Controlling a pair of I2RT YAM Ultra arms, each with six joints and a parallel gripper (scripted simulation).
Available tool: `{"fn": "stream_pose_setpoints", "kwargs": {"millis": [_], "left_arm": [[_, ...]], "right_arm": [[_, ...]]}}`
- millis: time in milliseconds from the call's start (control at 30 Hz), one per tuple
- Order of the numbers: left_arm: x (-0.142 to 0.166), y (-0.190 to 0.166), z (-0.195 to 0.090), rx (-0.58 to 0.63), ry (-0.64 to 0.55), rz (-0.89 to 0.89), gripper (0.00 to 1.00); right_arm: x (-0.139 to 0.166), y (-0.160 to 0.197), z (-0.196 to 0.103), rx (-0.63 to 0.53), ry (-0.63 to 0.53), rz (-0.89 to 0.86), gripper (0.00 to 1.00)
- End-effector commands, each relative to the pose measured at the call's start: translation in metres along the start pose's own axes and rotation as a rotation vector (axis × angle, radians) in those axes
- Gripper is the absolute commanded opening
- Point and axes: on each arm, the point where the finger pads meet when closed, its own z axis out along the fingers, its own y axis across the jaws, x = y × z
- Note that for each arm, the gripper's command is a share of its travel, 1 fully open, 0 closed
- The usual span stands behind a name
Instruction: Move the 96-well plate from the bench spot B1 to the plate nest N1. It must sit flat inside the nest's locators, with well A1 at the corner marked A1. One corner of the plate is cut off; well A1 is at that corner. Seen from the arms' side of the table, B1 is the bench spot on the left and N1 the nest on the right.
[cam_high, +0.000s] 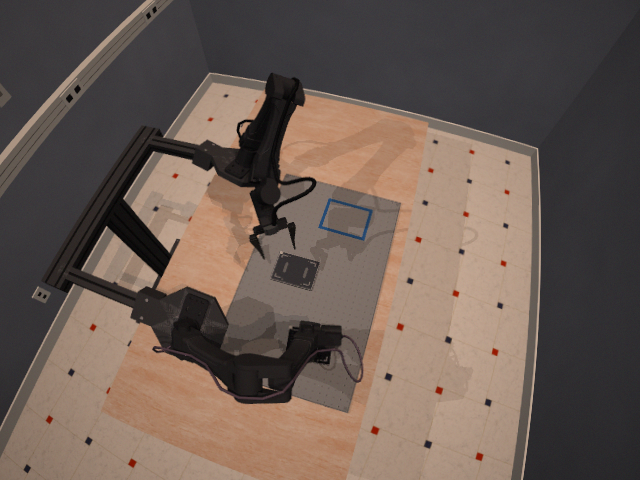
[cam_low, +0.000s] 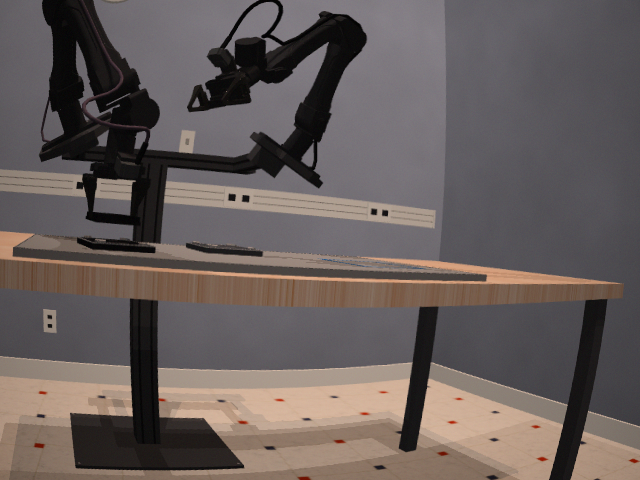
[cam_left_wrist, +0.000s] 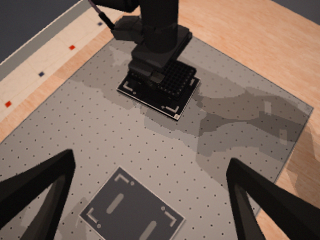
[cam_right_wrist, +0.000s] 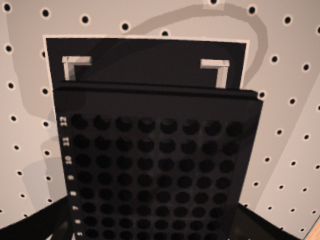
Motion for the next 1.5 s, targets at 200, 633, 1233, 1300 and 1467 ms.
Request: {"fn": "stream_pose_setpoints", "kwargs": {"millis": [200, 633, 1233, 1300, 1467], "left_arm": [[-0.011, 0.000, -0.003, -0.012, -0.035, -0.019, 1.00], [-0.011, 0.000, -0.003, -0.012, -0.035, -0.019, 1.00], [-0.011, 0.000, -0.003, -0.012, -0.035, -0.019, 1.00], [-0.011, 0.000, -0.003, -0.012, -0.035, -0.019, 1.00], [-0.011, 0.000, -0.003, -0.012, -0.035, -0.019, 1.00]], "right_arm": [[-0.011, 0.010, -0.016, -0.020, -0.050, -0.024, 0.81], [-0.016, 0.018, -0.006, -0.024, -0.065, -0.039, 0.81], [-0.024, 0.013, -0.001, -0.026, -0.092, -0.024, 0.81], [-0.024, 0.013, -0.001, -0.026, -0.092, -0.024, 0.81], [-0.024, 0.013, -0.001, -0.026, -0.092, -0.024, 0.81]]}}
